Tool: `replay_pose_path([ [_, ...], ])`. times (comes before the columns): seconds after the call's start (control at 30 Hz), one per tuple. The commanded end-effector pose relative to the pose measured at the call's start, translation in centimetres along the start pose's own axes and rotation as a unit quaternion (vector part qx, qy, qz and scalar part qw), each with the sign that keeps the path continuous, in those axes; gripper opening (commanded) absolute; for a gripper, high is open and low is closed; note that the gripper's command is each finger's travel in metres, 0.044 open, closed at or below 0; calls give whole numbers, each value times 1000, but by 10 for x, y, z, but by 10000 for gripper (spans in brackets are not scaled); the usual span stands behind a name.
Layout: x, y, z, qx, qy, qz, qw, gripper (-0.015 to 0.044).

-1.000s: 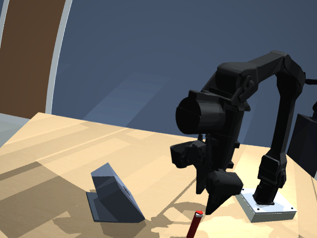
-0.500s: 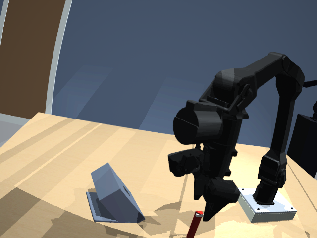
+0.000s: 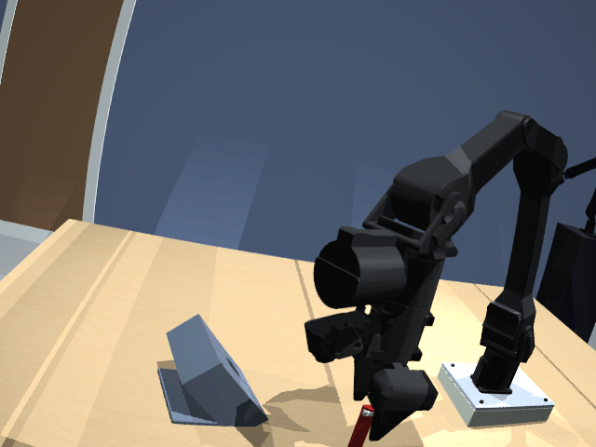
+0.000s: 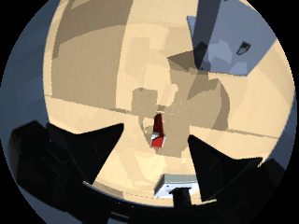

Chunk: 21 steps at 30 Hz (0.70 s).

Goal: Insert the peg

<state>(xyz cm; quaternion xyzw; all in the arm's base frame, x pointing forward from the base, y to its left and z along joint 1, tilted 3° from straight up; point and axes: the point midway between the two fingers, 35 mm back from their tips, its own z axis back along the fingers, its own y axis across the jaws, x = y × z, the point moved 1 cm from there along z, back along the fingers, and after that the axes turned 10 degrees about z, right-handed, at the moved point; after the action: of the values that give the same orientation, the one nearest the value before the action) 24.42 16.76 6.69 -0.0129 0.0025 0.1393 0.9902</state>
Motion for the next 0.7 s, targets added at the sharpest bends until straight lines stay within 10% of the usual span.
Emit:
replay_pose_path([
  [0.0, -1, -1, -8, -3, 2, 3, 1000, 440],
  [0.43, -2, -1, -25, -3, 2, 3, 1000, 440],
  [0.67, -2, -1, -21, -1, 1, 0, 1000, 256],
])
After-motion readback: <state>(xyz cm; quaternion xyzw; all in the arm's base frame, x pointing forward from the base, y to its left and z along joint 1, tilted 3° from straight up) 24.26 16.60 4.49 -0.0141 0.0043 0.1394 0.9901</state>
